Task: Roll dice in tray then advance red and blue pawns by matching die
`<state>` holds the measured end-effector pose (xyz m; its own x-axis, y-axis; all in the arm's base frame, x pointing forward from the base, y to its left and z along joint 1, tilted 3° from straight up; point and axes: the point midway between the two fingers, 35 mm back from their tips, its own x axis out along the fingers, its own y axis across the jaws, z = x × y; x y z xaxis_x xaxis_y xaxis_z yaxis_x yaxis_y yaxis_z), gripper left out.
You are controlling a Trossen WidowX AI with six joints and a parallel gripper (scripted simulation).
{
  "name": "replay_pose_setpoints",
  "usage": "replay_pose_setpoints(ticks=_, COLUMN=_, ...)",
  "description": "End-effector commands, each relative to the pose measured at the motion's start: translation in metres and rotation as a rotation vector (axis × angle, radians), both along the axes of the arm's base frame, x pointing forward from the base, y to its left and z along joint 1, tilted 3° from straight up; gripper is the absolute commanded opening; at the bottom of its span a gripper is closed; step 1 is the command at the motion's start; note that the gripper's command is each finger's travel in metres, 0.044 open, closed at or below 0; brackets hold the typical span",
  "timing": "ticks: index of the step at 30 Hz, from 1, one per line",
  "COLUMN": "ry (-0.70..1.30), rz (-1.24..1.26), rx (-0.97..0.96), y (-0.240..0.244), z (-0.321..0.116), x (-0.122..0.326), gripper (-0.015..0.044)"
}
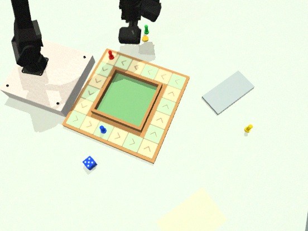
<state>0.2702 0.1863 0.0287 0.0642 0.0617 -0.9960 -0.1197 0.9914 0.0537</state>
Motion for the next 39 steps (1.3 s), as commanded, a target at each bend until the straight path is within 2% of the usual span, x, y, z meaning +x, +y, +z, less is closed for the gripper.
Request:
replay_pose_setpoints(ticks=1, ry=0.002, rz=-0.005, rx=-0.006, y=-0.001, z=-0.007, x=0.000, gripper=0.0275)
replay_pose_setpoints(ticks=3, ry=0.002, rz=-0.005, rx=-0.006, y=-0.001, z=-0.008, x=0.000, gripper=0.0275)
replay_pose_setpoints(ticks=9, ry=0.002, rz=-0.005, rx=-0.006, y=-0.001, z=-0.008, x=0.000, gripper=0.0118)
replay_pose_setpoints(ticks=16, ry=0.002, rz=-0.005, rx=-0.006, y=-0.001, z=-0.008, x=0.000, gripper=0.0071)
replay_pose_setpoints(ticks=19, ry=0.002, rz=-0.005, rx=-0.006, y=-0.001, z=-0.005, x=0.001, gripper=0.0000)
replay_pose_setpoints(ticks=39, ry=0.001, rz=-0.005, rx=-0.006, y=-0.010, z=0.111, x=0.003, gripper=0.0000)
